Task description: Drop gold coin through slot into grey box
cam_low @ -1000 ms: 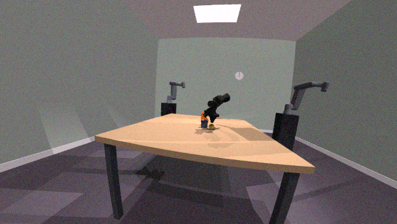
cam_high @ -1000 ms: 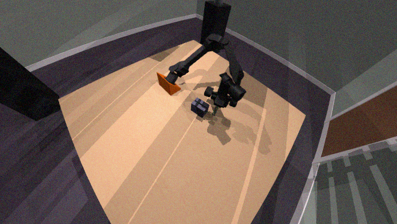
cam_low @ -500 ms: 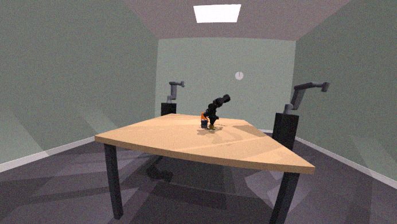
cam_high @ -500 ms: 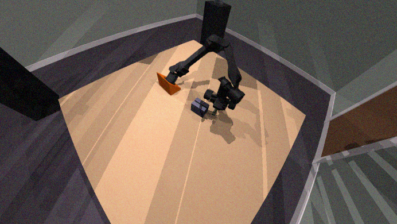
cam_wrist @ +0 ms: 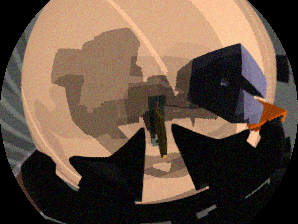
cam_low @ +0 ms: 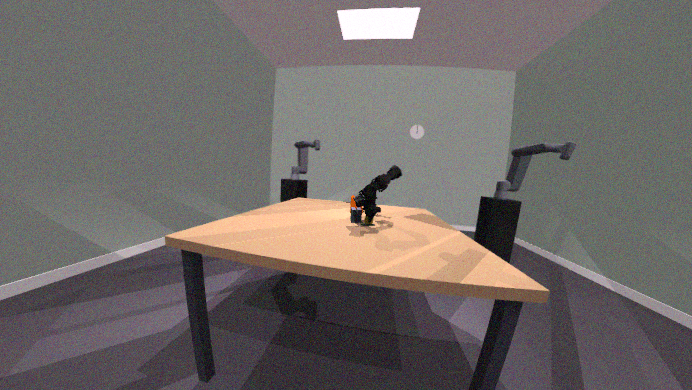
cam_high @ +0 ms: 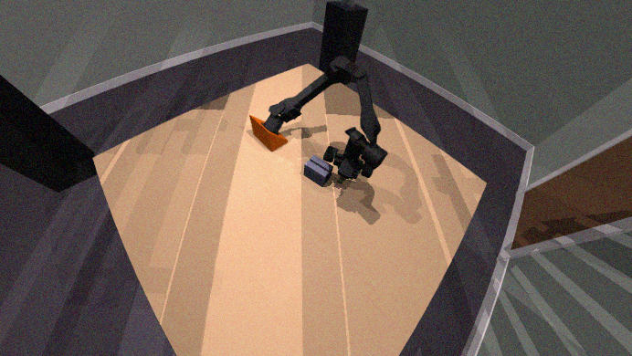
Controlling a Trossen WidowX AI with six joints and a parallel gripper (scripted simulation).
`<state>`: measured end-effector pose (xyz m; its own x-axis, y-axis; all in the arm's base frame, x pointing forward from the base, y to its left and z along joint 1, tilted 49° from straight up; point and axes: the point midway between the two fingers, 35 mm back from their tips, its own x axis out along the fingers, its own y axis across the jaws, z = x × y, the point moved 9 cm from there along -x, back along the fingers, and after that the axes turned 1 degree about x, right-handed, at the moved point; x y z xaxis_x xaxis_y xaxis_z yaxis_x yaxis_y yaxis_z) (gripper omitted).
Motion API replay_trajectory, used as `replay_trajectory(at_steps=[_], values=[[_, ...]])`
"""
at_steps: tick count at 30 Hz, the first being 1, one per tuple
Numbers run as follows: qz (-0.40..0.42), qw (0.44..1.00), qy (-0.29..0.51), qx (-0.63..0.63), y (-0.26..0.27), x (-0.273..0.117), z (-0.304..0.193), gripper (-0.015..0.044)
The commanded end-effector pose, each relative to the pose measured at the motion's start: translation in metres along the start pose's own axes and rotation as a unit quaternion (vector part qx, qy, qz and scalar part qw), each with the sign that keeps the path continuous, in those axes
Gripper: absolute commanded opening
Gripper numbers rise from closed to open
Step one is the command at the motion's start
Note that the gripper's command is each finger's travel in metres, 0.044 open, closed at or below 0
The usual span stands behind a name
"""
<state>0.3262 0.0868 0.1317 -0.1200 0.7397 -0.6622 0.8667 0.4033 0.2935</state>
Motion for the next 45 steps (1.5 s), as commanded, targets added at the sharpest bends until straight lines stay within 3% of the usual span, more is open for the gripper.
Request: replay_trajectory(at_steps=[1,5,11,22,45], values=[[-0.001,1.000,0.003,0.001,-0.001,0.008,-0.001,0.0161],[-0.001,1.000,0.004,0.001,-0.001,0.011,-0.001,0.0161],[-0.001,1.000,0.004,0.001,-0.001,0.011,-0.001,0.0003],[0.000,1.000,0.001,-0.003,-0.001,0.010,-0.001,0.0000],[0.000,1.000,-0.009,-0.009,0.002,-0.042,0.001,0.0000]])
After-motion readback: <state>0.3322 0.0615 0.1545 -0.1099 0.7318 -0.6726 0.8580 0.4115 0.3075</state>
